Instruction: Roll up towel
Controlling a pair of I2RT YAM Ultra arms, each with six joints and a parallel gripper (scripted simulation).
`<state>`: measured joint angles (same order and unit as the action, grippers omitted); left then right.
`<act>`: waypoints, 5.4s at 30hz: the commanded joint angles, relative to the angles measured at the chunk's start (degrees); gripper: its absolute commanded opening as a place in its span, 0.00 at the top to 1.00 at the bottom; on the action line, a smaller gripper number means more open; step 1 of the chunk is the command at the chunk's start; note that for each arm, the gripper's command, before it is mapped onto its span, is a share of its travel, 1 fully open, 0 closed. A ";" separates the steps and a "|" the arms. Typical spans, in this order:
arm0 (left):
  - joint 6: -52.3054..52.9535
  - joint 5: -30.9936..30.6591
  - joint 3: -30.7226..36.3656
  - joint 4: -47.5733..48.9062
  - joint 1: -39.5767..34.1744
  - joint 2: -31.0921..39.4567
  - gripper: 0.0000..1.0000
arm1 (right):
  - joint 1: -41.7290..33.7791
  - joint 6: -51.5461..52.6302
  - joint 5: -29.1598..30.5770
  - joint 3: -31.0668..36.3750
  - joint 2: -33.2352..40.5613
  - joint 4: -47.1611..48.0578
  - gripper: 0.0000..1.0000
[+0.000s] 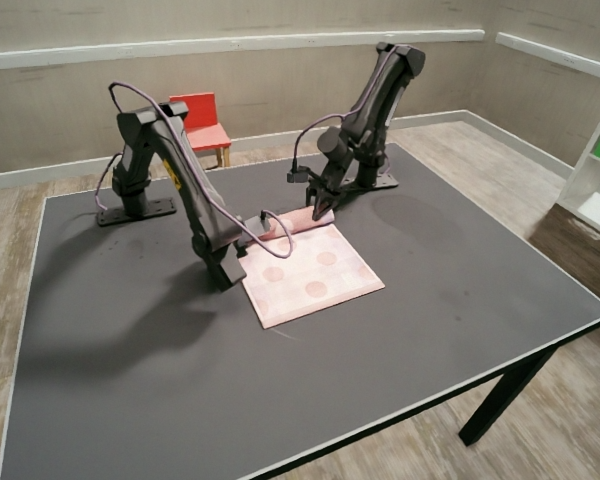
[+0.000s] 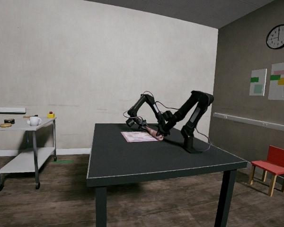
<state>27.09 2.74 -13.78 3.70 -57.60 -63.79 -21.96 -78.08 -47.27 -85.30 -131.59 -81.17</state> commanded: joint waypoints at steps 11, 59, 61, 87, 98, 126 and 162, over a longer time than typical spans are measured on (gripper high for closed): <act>-0.37 -0.05 -0.09 0.61 -0.50 -0.51 0.71 | 0.06 -0.55 1.28 -0.59 -0.58 0.14 0.76; -1.87 -28.56 -10.64 -14.32 17.35 -7.97 0.72 | 6.71 -4.70 5.34 -8.95 4.30 -8.83 0.13; -1.64 -31.96 -12.17 -16.14 19.38 -9.89 0.72 | 6.07 -5.44 5.59 -7.64 5.74 -7.25 0.12; 7.45 -57.35 -28.19 -38.43 32.41 -33.55 0.72 | -6.75 11.83 15.58 43.22 53.82 57.07 0.03; 10.15 -58.73 -29.90 -41.24 32.99 -36.88 0.72 | -7.49 12.42 17.66 46.41 55.16 62.73 0.02; 10.59 -58.74 -29.35 -39.32 32.99 -38.71 0.72 | -6.32 8.45 15.40 51.59 42.91 78.11 0.02; 10.59 -58.74 -29.35 -39.32 32.99 -38.71 0.72 | -6.53 8.72 15.55 51.27 42.42 78.50 0.62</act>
<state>36.97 -56.07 -42.81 -35.38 -24.97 -101.47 -28.03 -69.91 -31.86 -33.47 -89.10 -3.64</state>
